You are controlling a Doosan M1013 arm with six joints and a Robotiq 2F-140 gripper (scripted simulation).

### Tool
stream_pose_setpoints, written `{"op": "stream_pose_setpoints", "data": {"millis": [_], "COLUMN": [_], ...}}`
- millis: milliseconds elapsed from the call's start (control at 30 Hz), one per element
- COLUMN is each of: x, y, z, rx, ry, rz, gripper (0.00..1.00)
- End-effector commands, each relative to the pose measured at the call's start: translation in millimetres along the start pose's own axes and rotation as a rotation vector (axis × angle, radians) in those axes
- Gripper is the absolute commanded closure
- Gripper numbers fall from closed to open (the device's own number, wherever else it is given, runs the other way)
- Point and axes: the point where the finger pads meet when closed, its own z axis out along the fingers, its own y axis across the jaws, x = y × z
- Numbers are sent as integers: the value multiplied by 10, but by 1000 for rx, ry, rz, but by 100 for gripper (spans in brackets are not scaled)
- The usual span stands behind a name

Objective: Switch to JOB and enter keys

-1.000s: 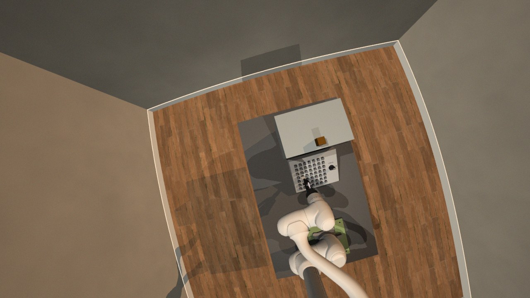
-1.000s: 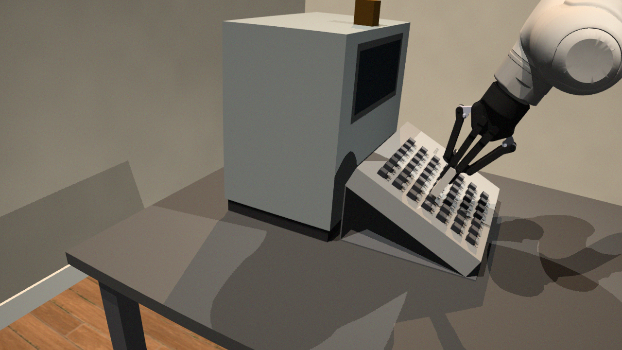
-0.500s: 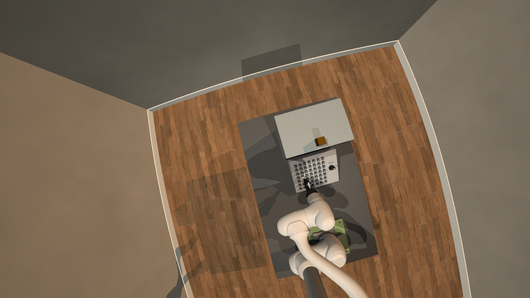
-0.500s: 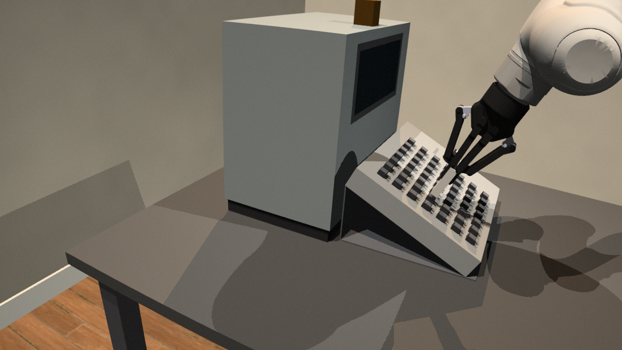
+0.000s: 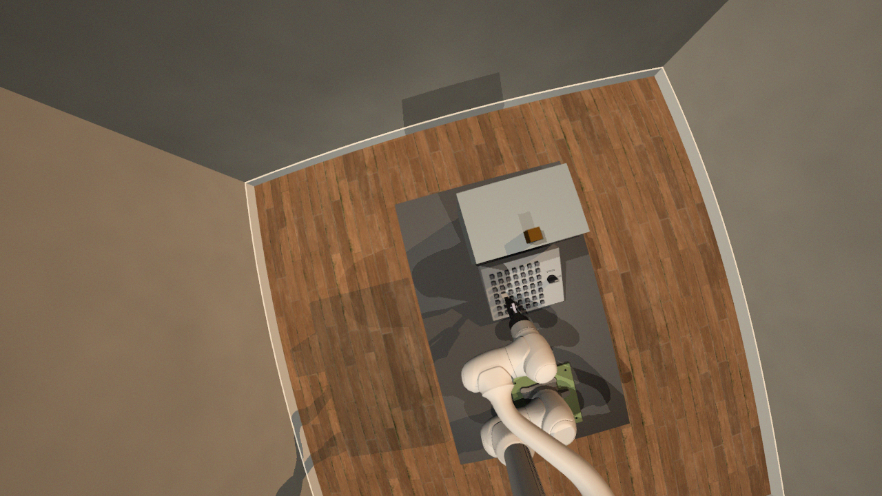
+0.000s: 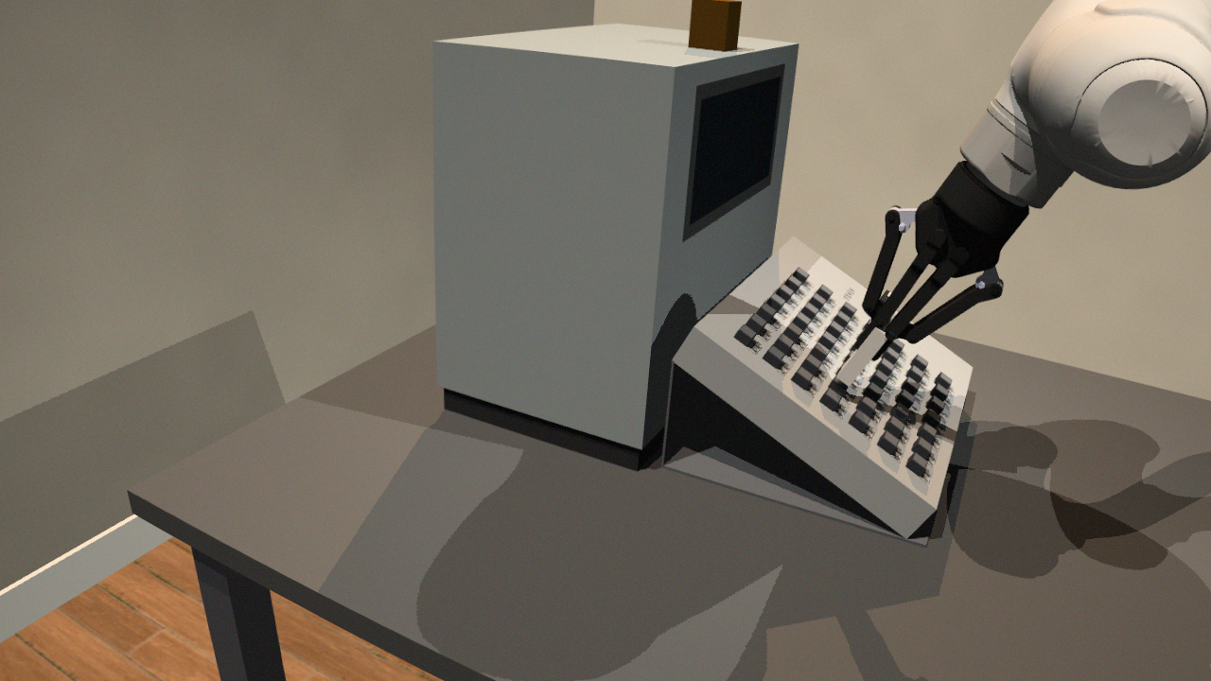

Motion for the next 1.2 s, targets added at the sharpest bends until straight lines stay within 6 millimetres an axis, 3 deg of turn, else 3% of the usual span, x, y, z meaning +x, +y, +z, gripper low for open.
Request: {"op": "stream_pose_setpoints", "data": {"millis": [0,1167], "x": [1,1], "y": [2,2], "z": [26,136], "rx": [2,2], "ry": [2,2], "rz": [-3,-3], "gripper": [100,100]}}
